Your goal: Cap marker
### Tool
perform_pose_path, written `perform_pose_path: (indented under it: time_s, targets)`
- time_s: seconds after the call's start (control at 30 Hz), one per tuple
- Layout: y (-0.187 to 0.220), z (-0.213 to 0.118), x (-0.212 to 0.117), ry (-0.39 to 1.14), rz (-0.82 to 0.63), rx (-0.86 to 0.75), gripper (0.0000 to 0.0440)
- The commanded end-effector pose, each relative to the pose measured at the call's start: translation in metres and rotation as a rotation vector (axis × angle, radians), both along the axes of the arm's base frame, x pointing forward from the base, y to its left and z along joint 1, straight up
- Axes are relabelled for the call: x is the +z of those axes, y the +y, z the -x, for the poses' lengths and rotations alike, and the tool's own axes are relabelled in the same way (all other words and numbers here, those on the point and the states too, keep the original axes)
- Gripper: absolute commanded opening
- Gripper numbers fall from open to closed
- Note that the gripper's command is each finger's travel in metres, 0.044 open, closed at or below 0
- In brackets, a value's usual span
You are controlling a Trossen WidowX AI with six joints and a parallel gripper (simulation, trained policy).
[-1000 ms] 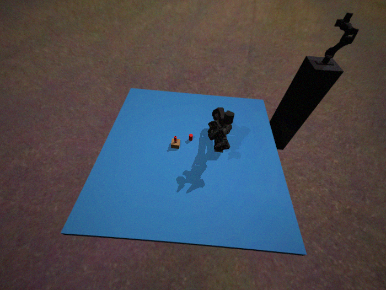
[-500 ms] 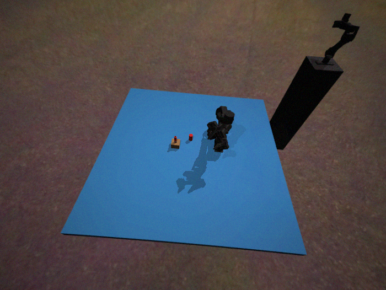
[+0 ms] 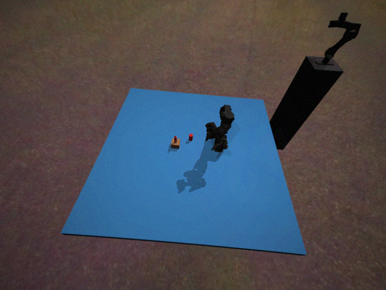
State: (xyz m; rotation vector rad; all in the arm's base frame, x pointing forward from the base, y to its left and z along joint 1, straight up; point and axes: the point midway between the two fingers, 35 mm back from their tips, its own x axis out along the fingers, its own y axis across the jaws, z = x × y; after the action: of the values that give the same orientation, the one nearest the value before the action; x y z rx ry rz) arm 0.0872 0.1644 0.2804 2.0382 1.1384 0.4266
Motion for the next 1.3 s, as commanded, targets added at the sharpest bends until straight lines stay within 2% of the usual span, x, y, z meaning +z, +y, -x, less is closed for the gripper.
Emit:
perform_pose_path:
  time_s: [0.0,1.27]
  targets:
    - [-0.001,-0.002,-0.001,0.021,0.028,-0.008,0.0332]
    - [-0.019,-0.030,-0.027,0.228,0.272,-0.169,0.0333]
